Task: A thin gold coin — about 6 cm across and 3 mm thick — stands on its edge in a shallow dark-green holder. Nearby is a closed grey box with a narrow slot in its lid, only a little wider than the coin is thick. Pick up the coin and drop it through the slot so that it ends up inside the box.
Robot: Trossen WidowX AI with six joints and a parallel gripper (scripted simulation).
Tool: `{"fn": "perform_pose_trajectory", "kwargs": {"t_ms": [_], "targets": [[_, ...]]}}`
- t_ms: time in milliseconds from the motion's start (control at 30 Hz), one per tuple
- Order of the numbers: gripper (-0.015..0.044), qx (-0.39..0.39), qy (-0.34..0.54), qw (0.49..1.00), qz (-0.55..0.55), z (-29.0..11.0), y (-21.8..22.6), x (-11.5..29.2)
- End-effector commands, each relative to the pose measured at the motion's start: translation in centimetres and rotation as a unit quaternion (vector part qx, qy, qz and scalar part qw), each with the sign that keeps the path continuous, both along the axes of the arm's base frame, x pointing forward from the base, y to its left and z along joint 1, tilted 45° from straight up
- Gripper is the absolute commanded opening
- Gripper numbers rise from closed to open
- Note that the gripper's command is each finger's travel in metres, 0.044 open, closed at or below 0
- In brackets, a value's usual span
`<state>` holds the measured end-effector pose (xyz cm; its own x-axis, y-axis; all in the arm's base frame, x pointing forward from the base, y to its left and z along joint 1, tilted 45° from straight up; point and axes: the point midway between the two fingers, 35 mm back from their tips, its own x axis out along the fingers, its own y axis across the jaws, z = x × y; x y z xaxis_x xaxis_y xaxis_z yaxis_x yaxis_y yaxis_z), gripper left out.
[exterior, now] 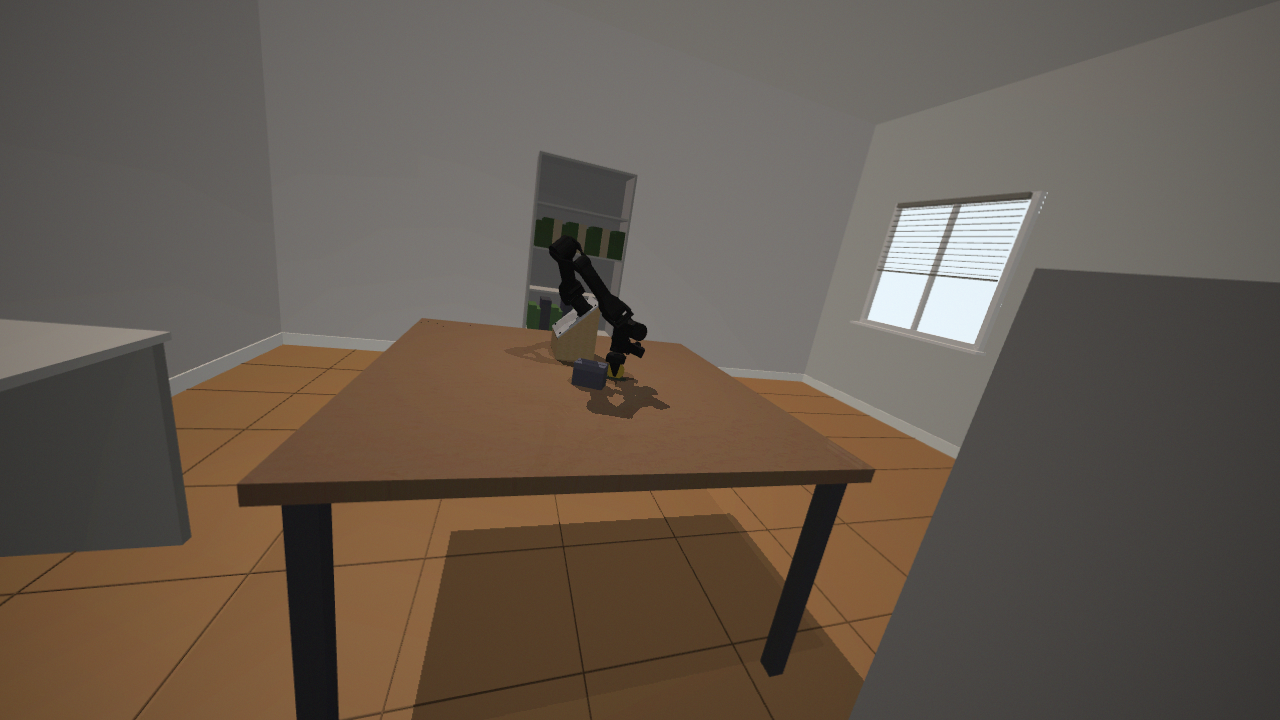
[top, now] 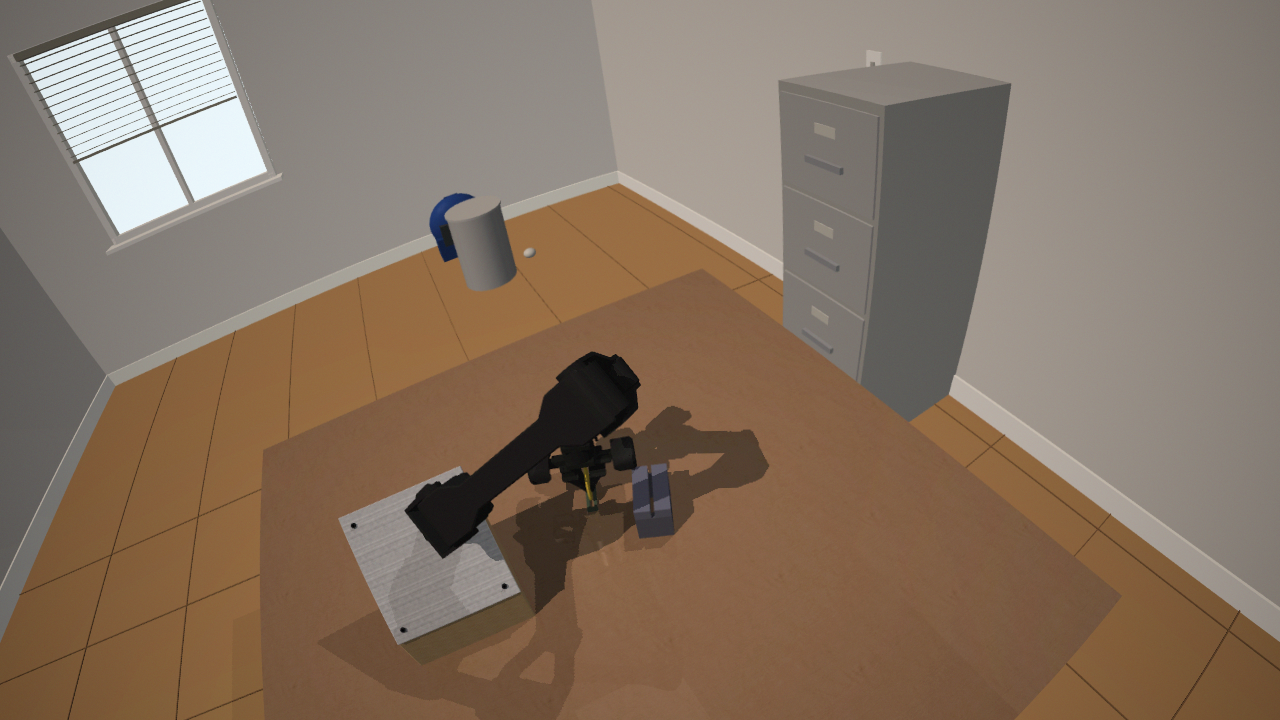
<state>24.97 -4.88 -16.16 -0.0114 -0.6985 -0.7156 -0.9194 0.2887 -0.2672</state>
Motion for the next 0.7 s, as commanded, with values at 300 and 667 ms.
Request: {"fn": "perform_pose_trajectory", "kwargs": {"t_ms": [300, 667], "targets": [[0.0, -0.002, 0.001, 1.0, 0.002, 0.4, 0.3, 0.1], [0.0, 0.001, 0.001, 1.0, 0.003, 2.1, 2.3, 0.4]]}}
